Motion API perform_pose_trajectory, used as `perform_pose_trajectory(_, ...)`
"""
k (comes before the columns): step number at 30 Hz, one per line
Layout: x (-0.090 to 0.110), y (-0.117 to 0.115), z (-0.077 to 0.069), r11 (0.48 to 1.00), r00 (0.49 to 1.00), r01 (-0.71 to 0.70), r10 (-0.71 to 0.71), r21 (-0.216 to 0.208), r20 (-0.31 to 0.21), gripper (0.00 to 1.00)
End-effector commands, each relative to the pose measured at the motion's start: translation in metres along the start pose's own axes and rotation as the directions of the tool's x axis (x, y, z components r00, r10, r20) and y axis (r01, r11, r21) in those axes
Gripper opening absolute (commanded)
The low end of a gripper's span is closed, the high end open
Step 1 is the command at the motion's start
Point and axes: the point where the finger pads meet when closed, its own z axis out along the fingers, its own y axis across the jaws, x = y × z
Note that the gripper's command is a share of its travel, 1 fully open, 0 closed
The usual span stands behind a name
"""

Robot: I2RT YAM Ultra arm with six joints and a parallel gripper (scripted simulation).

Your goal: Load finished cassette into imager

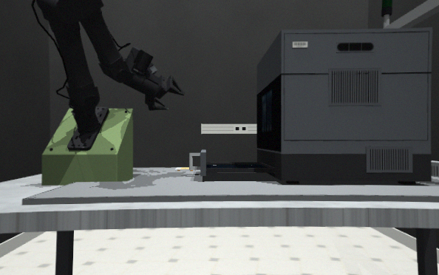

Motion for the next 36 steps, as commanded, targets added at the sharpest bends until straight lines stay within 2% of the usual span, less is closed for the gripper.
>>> perform_pose_trajectory(1, -0.004, -0.004, 0.000, 1.000, 1.000, -0.005, 0.004, 0.010, 0.012, 1.00)
perform_pose_trajectory(17, -0.004, -0.004, 0.000, 1.000, 1.000, -0.005, 0.004, 0.010, 0.012, 1.00)
perform_pose_trajectory(18, 0.001, -0.006, 0.007, 0.999, 0.999, -0.039, 0.039, -0.001, -0.026, 0.35)
perform_pose_trajectory(23, 0.022, -0.007, 0.022, 0.986, 0.979, -0.161, 0.156, -0.034, -0.135, 0.35)
perform_pose_trajectory(26, 0.031, -0.006, 0.026, 0.971, 0.954, -0.233, 0.220, -0.044, -0.203, 0.35)
perform_pose_trajectory(28, 0.026, -0.004, 0.025, 0.962, 0.940, -0.266, 0.247, -0.055, -0.237, 0.35)
perform_pose_trajectory(29, 0.036, -0.006, 0.027, 0.952, 0.921, -0.303, 0.280, -0.047, -0.272, 0.35)
perform_pose_trajectory(31, 0.041, -0.006, 0.028, 0.937, 0.893, -0.348, 0.317, -0.043, -0.318, 0.35)
perform_pose_trajectory(34, 0.041, -0.006, 0.028, 0.935, 0.890, -0.353, 0.321, -0.042, -0.323, 0.35)
perform_pose_trajectory(36, 0.050, -0.007, 0.030, 0.918, 0.858, -0.395, 0.357, -0.033, -0.369, 0.35)
